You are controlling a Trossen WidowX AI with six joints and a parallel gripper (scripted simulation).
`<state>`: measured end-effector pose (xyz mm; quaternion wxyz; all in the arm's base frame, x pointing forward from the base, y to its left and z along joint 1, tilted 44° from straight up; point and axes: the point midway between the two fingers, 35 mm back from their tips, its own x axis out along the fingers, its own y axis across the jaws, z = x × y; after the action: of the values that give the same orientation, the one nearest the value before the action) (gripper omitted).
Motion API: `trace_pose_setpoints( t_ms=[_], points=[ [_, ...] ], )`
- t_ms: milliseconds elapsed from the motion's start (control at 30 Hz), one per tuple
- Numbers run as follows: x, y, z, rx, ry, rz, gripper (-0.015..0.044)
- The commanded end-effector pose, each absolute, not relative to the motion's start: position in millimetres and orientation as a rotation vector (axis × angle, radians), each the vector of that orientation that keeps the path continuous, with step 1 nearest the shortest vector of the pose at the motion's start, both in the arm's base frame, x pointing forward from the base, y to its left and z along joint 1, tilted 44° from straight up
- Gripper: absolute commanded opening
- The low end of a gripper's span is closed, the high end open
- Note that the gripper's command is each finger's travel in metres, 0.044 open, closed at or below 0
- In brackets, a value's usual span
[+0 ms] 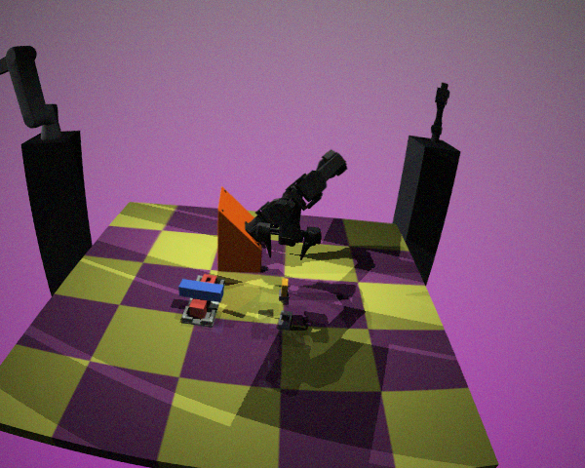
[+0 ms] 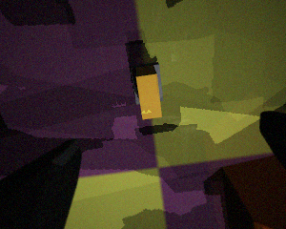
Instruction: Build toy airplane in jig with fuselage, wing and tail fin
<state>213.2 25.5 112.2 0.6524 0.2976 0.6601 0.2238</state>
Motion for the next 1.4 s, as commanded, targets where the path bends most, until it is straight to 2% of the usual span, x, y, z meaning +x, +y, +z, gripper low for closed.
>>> trace_pose_setpoints(
  t_ms=[0, 233, 1367],
  points=[
    [204.2, 33.3, 114.1, 0.693, 1.505, 0.507, 0.044],
    [205.8, 71.4, 74.9, 0.694, 1.503, 0.508, 0.044],
    [208.2, 108.0, 36.3, 0.693, 1.503, 0.508, 0.044]
  ],
)
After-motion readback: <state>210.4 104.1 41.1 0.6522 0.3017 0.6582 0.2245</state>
